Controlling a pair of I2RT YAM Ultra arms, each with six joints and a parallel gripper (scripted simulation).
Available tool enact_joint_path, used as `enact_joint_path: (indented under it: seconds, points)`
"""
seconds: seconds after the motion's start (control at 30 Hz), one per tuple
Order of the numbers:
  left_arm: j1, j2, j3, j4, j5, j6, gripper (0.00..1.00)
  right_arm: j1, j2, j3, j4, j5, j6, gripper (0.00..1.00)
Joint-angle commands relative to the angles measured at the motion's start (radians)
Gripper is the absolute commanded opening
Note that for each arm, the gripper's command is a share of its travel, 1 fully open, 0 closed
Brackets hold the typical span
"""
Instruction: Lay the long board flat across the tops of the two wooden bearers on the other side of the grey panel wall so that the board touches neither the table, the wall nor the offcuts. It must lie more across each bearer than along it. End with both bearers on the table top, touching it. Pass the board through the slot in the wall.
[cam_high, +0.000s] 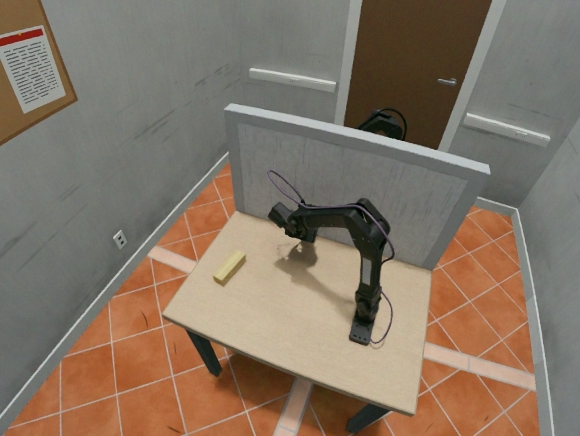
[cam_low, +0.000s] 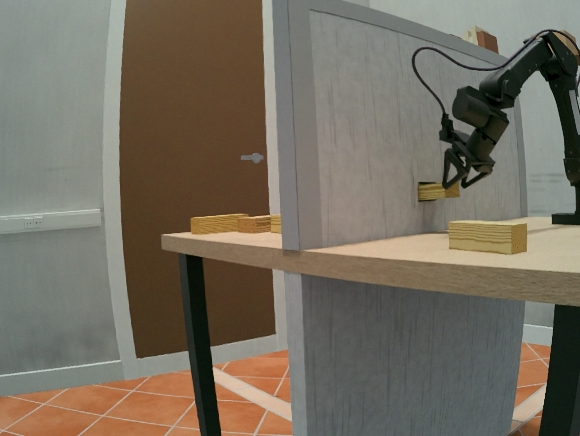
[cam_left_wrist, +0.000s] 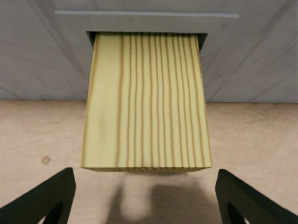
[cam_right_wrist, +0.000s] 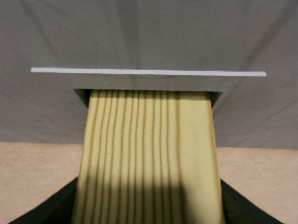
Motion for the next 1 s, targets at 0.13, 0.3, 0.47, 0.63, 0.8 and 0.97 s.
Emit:
enact_joint_path:
  seconds: [0.13, 0.3, 0.47, 0.63, 0.8, 0.97]
  points:
    - [0.027, -0.03, -0.006, -0.029, 0.03, 0.035, 0.77, -0.008, -0.036, 0.04, 0.01, -0.019, 0.006, 0.0]
    - [0.043, -0.028, 0.021, -0.046, 0.037, 0.062, 0.77, -0.008, -0.036, 0.04, 0.01, -0.019, 0.006, 0.0]
    - [0.088, -0.04, 0.038, -0.089, 0.048, 0.124, 0.77, -0.008, -0.036, 0.04, 0.01, -0.019, 0.006, 0.0]
    - [0.205, -0.068, -0.054, -0.201, 0.09, 0.29, 0.77, -0.008, -0.036, 0.04, 0.01, -0.019, 0.006, 0.0]
    - [0.258, -0.158, -0.027, 0.026, -0.107, -0.123, 0.77, -0.008, -0.036, 0.04, 0.01, -0.019, 0.006, 0.0]
    - [0.259, -0.288, -0.046, 0.171, -0.224, -0.368, 0.77, -0.008, -0.036, 0.04, 0.01, -0.019, 0.006, 0.0]
